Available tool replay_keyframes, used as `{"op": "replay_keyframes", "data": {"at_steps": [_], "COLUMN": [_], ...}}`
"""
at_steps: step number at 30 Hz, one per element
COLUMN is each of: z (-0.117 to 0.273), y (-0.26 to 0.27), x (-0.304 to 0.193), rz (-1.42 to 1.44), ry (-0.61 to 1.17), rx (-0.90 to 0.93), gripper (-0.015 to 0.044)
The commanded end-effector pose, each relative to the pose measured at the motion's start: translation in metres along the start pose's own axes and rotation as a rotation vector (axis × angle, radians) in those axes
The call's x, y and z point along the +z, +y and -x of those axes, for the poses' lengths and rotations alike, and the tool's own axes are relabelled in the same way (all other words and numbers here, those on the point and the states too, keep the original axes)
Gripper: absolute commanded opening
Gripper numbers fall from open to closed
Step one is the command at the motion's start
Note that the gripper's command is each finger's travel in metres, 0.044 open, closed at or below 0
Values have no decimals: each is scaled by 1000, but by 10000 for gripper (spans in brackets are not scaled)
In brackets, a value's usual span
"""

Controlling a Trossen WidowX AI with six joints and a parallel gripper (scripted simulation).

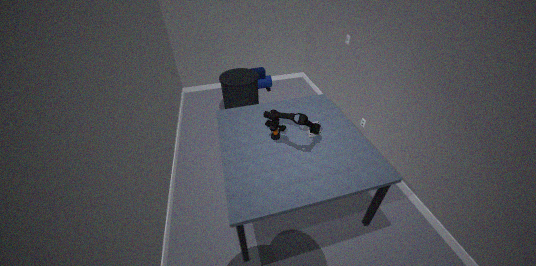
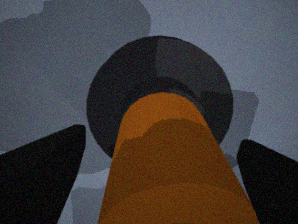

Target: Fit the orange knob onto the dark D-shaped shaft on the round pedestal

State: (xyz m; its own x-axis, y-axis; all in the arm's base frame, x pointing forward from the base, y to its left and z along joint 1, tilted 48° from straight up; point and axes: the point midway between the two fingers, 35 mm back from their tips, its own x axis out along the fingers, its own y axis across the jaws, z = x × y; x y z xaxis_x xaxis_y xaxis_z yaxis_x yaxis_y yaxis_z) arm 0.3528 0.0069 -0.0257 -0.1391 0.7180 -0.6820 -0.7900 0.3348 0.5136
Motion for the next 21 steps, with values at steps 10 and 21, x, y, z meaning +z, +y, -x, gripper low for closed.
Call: {"op": "replay_keyframes", "data": {"at_steps": [10,21], "z": [9,96], "y": [-2,-2], "x": [1,1], "rz": [3,-1], "ry": [1,3], "rx": [-2,-2], "gripper": [440,440]}}
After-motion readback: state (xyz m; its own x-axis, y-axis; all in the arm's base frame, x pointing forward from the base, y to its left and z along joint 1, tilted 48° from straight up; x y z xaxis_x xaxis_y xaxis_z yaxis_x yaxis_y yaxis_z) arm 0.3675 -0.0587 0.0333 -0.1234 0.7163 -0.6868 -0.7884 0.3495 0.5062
